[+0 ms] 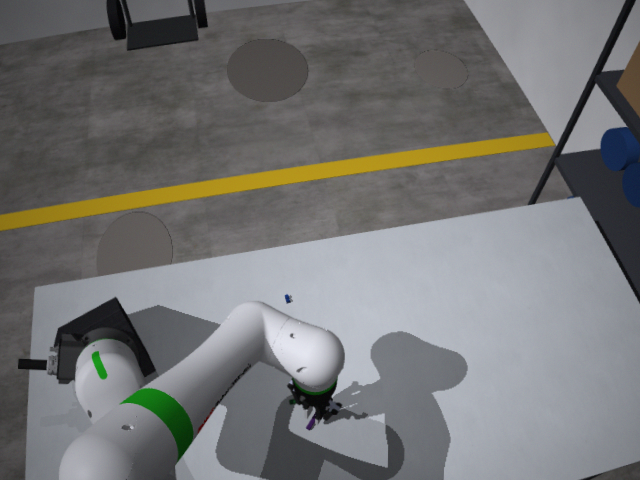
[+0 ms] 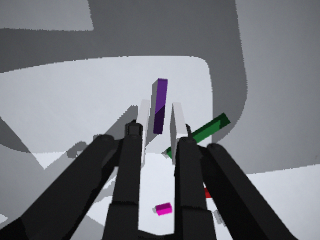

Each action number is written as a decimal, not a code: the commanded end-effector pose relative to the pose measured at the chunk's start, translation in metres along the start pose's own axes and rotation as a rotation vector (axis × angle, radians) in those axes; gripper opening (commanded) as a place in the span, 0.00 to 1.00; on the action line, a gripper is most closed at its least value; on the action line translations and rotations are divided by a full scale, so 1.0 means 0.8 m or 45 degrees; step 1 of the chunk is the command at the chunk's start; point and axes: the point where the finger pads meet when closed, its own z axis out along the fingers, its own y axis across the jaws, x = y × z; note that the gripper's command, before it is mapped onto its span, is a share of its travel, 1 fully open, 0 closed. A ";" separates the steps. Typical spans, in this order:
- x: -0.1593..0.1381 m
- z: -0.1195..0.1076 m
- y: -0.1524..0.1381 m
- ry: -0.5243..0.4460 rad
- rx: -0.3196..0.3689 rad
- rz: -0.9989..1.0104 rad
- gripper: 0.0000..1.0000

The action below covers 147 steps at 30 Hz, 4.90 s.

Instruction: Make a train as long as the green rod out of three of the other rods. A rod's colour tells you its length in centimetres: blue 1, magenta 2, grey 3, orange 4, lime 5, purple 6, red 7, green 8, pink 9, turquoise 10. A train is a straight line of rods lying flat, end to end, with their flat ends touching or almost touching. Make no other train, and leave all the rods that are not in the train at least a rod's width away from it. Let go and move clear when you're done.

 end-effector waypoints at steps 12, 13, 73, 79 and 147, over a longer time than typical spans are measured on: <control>0.000 0.007 0.000 0.000 0.000 0.000 0.15; 0.000 0.007 0.000 0.000 0.000 0.000 0.15; 0.000 0.025 0.000 0.000 0.000 0.000 0.15; 0.000 0.028 0.000 0.000 0.000 0.000 0.15; 0.000 0.028 0.000 0.000 0.000 0.000 0.03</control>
